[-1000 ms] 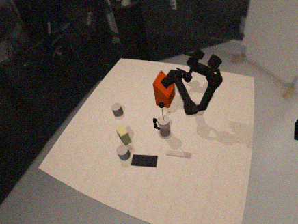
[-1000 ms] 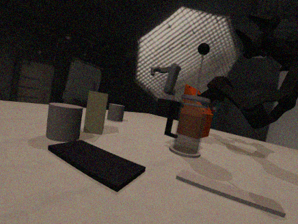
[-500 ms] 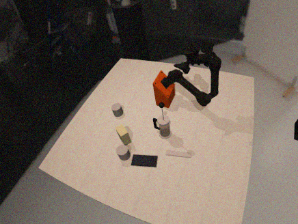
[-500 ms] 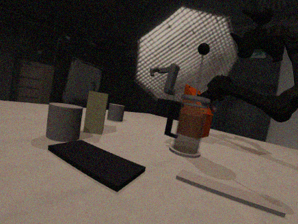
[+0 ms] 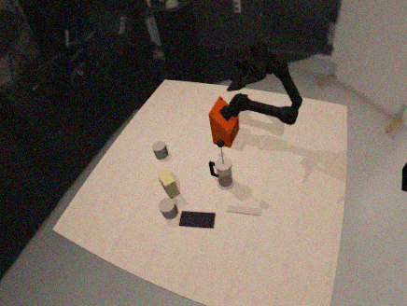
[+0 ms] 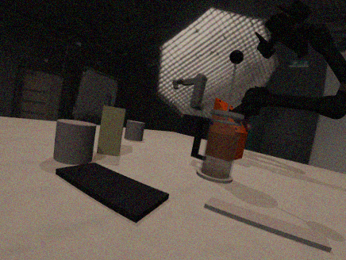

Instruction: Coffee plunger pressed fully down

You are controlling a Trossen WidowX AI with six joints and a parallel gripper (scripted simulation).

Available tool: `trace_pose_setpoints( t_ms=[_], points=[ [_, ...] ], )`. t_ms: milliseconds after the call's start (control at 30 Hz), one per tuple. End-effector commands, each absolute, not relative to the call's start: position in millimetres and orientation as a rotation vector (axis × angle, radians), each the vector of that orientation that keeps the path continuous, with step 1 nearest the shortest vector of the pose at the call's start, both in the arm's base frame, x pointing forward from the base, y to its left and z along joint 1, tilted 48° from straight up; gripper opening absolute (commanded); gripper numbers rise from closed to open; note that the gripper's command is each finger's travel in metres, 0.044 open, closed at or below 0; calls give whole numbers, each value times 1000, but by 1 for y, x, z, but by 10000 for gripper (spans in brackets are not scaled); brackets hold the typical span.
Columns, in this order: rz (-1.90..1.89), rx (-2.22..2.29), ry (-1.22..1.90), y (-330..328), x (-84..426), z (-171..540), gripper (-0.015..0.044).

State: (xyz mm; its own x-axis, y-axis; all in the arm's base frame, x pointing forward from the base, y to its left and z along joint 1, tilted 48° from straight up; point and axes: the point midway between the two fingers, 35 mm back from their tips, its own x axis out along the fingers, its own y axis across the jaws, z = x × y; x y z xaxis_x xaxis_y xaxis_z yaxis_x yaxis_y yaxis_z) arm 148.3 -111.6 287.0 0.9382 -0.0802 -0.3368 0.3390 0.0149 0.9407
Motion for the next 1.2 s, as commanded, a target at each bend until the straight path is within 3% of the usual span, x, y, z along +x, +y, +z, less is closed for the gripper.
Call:
trace_pose_setpoints(
  t_ms=[0, 600, 1167],
  points=[
    [173, 1128, 444, -107, 202, 247, 440],
    [667, 702, 405, -64, 251, 202, 440],
    [660, 701, 409, -21, 247, 160, 440]
  ],
)
